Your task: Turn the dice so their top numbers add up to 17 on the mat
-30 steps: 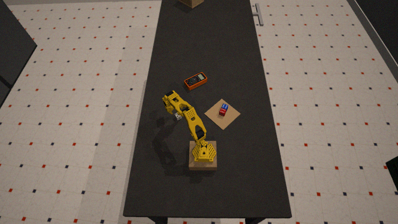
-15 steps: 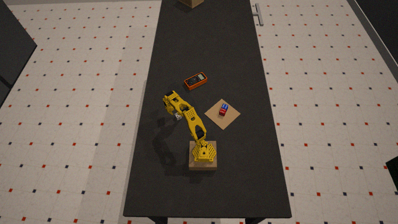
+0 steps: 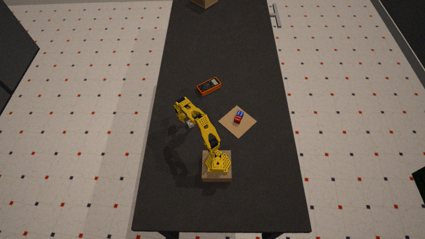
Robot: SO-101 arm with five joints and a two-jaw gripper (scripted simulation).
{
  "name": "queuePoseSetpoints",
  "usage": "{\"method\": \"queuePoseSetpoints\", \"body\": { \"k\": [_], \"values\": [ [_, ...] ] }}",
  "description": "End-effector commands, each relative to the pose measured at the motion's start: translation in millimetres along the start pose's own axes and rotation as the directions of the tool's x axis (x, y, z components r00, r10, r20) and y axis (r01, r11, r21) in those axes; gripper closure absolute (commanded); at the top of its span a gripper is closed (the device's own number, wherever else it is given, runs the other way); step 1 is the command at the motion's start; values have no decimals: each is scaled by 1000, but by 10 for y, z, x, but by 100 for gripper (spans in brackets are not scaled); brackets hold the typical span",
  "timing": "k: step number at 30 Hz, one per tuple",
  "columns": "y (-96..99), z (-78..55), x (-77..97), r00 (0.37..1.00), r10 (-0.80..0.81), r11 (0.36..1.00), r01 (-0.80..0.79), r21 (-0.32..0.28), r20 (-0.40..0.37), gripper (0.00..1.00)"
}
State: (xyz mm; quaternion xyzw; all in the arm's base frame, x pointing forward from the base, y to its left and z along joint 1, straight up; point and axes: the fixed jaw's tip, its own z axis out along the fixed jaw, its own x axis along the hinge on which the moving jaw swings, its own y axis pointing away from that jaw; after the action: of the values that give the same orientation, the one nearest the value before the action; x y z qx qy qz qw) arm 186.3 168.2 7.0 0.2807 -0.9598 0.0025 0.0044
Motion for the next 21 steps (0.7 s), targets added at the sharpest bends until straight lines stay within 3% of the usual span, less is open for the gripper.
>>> {"method": "queuePoseSetpoints", "body": {
  "k": [1,9,21],
  "values": [
    [22,47,14,1000,-1,1000,1,1,-14,65],
    [24,116,9,1000,-1,1000,1,1,-14,65],
    [25,330,9,1000,-1,1000,1,1,-14,65]
  ]
}}
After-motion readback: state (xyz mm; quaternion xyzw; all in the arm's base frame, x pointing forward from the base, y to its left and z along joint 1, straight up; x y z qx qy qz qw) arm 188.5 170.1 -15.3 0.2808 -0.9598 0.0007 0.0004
